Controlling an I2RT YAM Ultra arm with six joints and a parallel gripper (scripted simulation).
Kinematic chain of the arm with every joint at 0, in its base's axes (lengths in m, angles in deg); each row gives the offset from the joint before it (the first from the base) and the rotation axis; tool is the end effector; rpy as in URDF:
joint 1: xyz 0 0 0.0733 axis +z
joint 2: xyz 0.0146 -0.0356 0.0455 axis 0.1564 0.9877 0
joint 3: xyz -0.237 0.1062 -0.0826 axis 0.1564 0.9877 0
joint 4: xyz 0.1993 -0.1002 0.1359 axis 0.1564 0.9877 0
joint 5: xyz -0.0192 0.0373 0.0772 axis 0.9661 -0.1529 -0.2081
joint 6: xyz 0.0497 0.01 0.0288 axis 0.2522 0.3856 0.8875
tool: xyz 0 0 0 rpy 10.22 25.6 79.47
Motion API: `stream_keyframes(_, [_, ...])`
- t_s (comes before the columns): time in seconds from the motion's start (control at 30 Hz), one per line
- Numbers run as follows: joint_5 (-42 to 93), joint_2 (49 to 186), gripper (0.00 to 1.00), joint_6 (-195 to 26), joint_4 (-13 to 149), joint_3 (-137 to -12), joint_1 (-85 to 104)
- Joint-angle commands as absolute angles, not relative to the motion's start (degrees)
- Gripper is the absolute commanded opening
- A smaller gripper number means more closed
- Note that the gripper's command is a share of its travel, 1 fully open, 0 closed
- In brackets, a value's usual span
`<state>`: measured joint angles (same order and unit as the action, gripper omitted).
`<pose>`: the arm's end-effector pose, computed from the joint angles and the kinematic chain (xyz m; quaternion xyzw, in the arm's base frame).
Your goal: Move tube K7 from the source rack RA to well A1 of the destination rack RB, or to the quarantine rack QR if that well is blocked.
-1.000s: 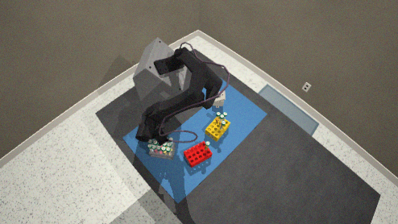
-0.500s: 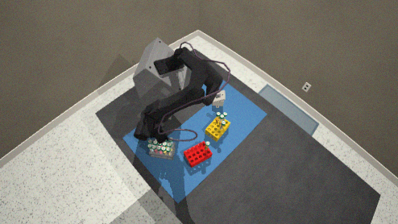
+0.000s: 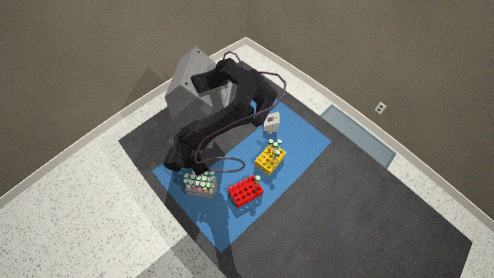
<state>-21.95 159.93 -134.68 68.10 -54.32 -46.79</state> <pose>0.1896 -0.2227 -0.0574 0.0565 0.9151 0.2728 0.2916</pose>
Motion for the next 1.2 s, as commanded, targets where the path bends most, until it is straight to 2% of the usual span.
stream_keyframes(0.0, [-21.89, 158.18, 0.0, -135.97, 69.75, -55.74, -48.36])
stream_keyframes(0.57, [-21.54, 156.52, 0.0, -138.81, 74.79, -57.07, -50.33])
stream_keyframes(1.17, [-21.43, 154.31, 0.0, -141.47, 74.25, -51.3, -52.03])
